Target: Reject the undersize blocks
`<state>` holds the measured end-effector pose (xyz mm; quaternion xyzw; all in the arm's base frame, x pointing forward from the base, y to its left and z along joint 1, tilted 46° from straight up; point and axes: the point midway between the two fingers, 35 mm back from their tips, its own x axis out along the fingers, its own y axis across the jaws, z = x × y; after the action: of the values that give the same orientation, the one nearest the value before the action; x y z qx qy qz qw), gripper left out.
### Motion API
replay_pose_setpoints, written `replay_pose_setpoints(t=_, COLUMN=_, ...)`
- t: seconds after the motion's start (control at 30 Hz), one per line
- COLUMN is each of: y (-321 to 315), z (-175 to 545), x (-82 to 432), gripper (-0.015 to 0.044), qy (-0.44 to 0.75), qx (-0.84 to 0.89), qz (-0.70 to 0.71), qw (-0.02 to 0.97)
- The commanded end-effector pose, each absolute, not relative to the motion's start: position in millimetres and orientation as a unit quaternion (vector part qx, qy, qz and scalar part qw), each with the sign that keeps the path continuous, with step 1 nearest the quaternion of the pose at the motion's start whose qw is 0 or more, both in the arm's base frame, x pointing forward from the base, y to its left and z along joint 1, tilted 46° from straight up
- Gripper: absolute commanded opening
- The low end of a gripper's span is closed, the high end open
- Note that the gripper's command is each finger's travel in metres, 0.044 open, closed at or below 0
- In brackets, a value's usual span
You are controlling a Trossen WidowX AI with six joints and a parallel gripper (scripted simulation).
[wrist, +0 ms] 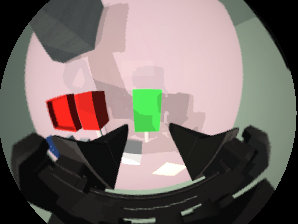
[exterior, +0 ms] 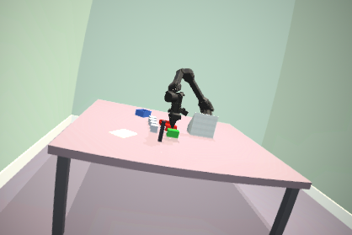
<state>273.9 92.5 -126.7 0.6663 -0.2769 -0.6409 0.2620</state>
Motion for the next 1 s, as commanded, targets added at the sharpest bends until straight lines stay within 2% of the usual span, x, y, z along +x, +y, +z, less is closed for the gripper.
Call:
replay_pose_setpoints(t=0.0, y=87.5, z=-130.9, x=273.4, gripper=0.0300, qy=-0.277, qx=0.664, qz=-0.641, qw=0.266)
replay_pose_setpoints(t=0.97, y=60.4, z=-157.9, x=277.1, gripper=0.0300, qy=-0.278, qx=0.664, qz=-0.641, qw=0.266)
